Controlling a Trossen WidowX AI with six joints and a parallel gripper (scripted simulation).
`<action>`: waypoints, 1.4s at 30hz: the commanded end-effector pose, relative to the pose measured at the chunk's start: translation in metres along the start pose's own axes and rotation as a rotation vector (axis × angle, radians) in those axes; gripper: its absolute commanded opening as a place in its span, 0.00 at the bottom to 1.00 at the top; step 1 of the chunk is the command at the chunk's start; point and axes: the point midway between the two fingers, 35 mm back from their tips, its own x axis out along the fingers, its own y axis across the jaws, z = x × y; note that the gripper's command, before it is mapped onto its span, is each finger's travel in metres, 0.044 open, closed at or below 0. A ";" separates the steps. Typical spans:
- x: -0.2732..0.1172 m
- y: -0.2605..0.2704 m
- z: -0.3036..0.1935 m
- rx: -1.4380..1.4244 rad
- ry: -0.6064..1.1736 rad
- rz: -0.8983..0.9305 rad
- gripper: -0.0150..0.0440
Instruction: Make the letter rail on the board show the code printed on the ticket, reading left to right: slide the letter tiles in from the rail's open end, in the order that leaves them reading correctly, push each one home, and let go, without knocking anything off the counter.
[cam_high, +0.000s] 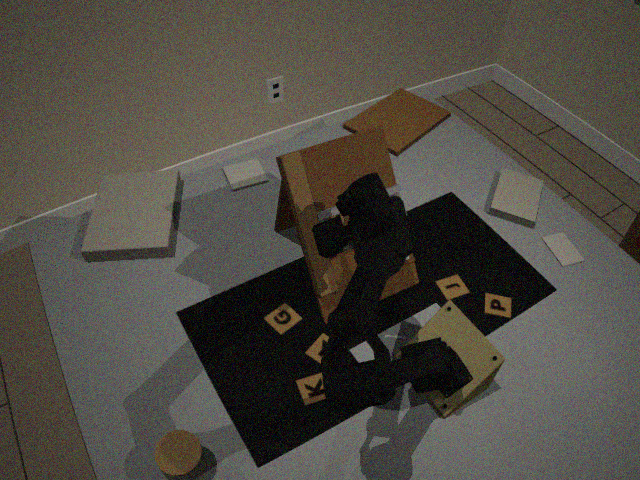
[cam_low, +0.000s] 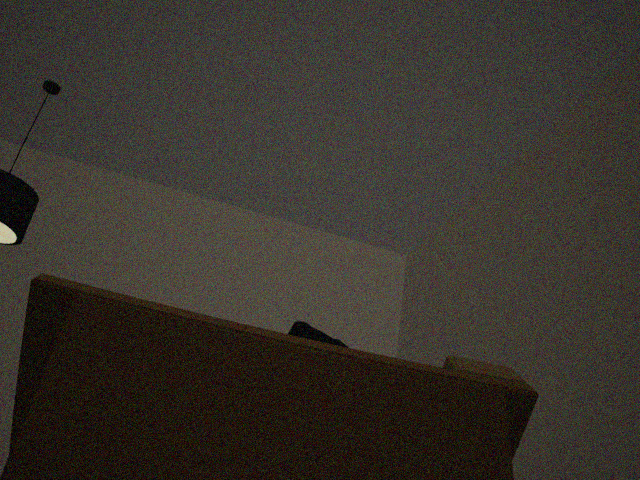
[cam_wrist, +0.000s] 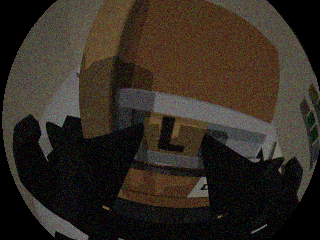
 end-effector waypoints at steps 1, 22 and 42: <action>0.001 0.002 -0.001 0.005 0.004 -0.001 0.25; -0.017 0.001 0.000 0.005 0.005 -0.002 0.75; -0.034 -0.002 0.002 0.006 0.006 -0.003 0.75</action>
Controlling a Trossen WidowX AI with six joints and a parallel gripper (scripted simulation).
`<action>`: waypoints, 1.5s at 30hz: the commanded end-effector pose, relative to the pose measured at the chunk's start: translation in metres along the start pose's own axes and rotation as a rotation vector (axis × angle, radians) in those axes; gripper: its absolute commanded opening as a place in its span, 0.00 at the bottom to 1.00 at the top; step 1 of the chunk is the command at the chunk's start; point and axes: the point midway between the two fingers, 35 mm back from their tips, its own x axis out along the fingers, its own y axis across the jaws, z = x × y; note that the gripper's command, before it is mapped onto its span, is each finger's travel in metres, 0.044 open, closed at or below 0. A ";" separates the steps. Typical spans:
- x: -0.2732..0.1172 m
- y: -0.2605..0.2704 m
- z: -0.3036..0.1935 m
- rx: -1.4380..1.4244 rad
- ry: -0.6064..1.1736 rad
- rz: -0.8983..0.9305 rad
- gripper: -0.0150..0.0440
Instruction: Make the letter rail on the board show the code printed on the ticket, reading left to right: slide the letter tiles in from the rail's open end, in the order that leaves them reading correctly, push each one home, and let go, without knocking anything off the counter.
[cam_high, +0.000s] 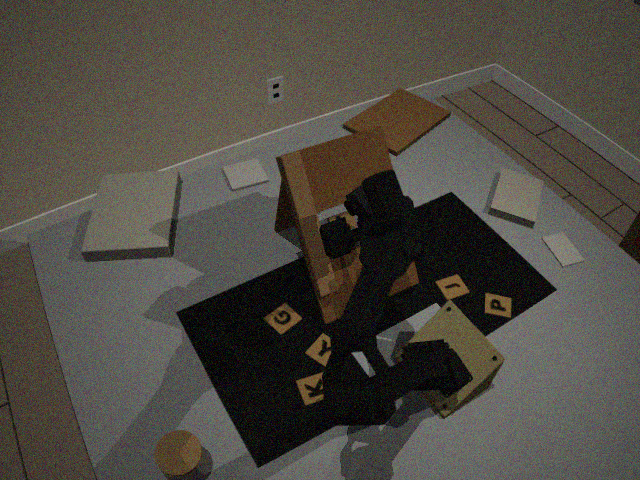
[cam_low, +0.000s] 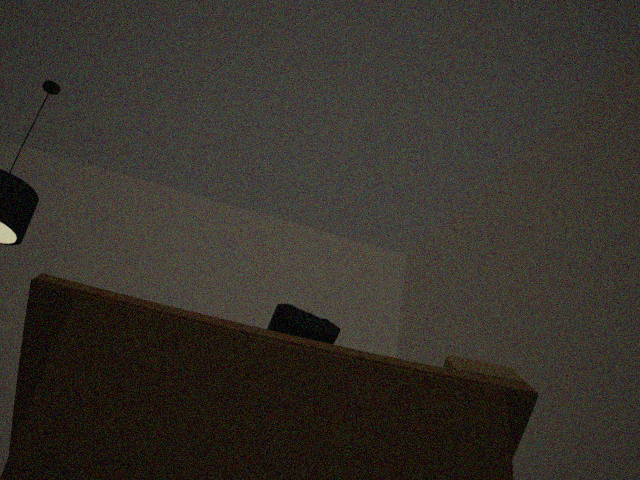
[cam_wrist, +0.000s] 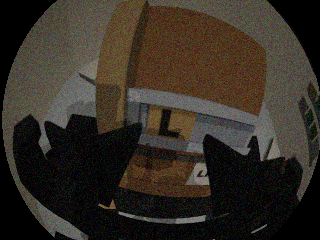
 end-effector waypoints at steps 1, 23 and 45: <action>-0.003 0.000 0.000 -0.003 0.002 0.003 0.75; -0.011 0.001 0.000 0.000 0.001 0.000 0.31; 0.006 -0.027 0.018 0.000 0.431 -0.059 0.25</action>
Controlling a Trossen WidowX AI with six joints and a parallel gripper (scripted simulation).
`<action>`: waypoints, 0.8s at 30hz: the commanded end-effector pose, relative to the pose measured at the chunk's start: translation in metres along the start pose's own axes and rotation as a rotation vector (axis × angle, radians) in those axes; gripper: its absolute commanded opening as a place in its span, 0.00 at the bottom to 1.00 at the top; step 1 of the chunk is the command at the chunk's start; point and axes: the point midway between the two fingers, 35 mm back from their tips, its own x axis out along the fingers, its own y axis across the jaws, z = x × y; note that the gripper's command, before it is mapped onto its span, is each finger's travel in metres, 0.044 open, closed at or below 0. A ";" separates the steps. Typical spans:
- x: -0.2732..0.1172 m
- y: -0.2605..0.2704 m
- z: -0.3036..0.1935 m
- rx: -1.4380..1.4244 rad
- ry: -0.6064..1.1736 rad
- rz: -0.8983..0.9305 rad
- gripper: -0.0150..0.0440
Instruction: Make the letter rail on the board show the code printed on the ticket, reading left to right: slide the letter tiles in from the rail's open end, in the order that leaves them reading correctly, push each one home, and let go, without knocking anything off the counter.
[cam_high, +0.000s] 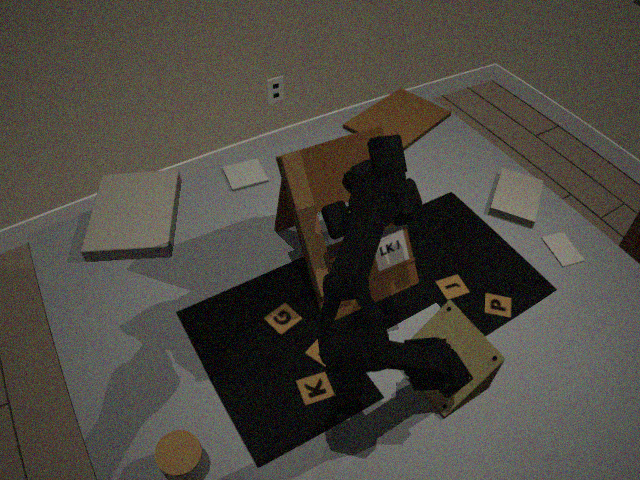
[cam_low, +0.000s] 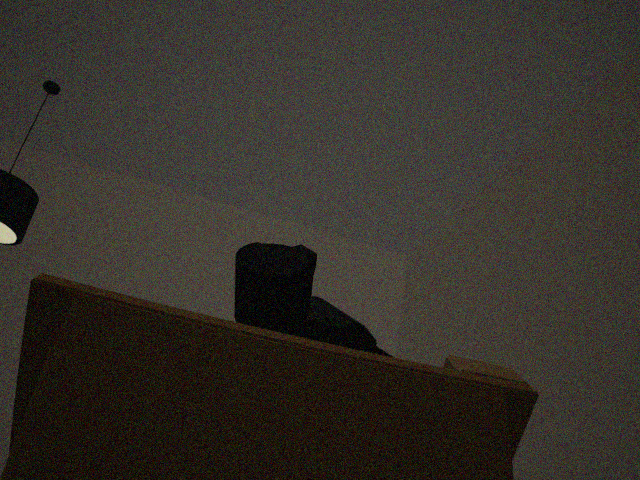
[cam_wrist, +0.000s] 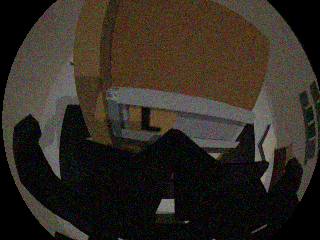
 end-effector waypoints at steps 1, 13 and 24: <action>0.006 -0.008 0.003 -0.016 0.208 0.003 0.25; 0.006 -0.013 0.004 -0.036 0.432 0.054 0.25; 0.008 -0.014 0.005 -0.036 0.432 0.054 0.25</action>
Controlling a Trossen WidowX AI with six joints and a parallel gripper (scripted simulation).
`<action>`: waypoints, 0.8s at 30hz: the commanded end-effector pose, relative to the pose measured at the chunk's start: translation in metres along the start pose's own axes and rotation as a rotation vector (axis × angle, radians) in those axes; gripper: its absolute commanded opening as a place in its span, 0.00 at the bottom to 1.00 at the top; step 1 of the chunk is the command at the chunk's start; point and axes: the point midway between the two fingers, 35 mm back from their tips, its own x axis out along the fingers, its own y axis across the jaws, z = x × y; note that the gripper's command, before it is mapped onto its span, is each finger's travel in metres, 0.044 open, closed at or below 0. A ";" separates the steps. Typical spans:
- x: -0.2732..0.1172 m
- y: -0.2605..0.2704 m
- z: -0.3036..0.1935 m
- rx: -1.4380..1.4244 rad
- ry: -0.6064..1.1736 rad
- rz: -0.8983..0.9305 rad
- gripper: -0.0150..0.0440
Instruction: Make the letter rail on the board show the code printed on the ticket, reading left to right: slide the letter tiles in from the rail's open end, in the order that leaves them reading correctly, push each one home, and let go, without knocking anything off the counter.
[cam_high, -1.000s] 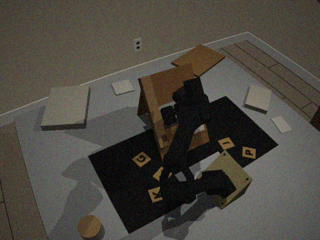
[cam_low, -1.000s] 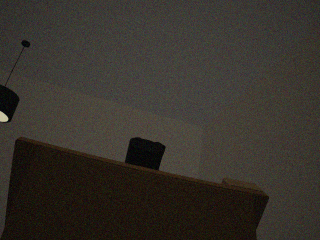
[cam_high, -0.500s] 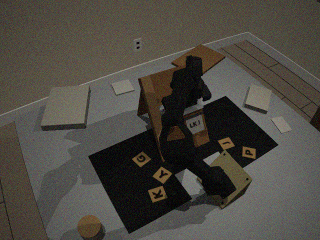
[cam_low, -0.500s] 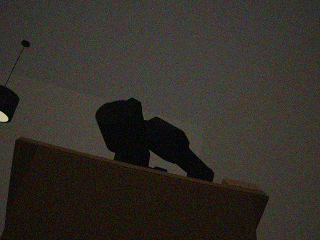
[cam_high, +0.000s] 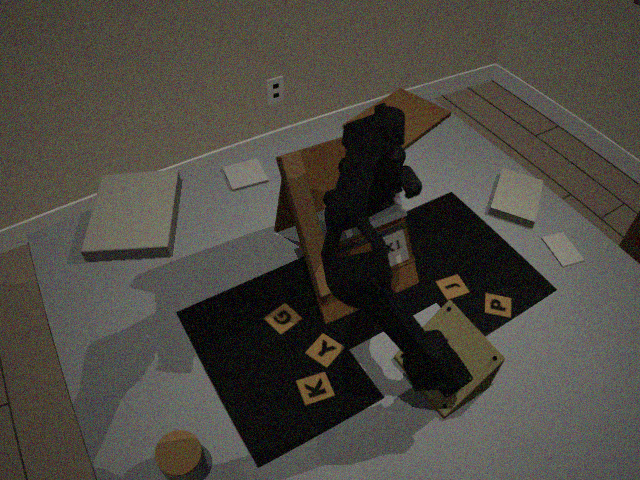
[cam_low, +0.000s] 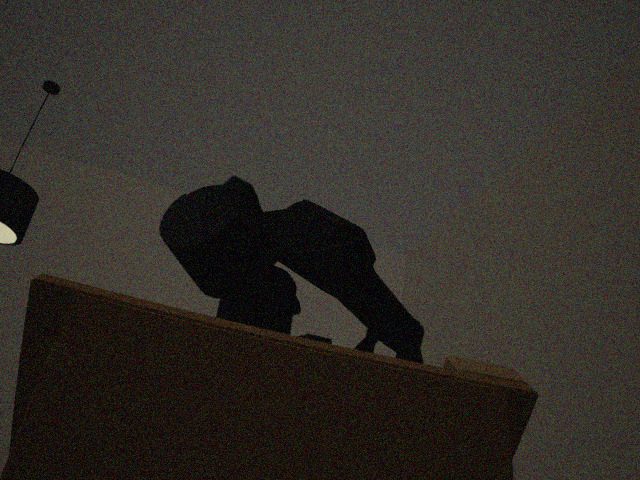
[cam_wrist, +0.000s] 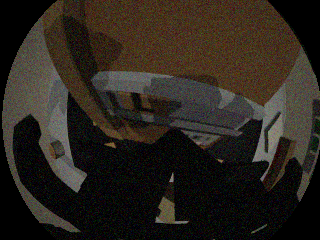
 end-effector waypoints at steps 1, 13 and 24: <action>0.002 0.000 0.000 -0.004 0.008 0.000 0.25; 0.008 0.000 0.004 -0.004 0.008 0.000 0.25; 0.012 0.001 0.008 -0.004 0.008 0.000 0.25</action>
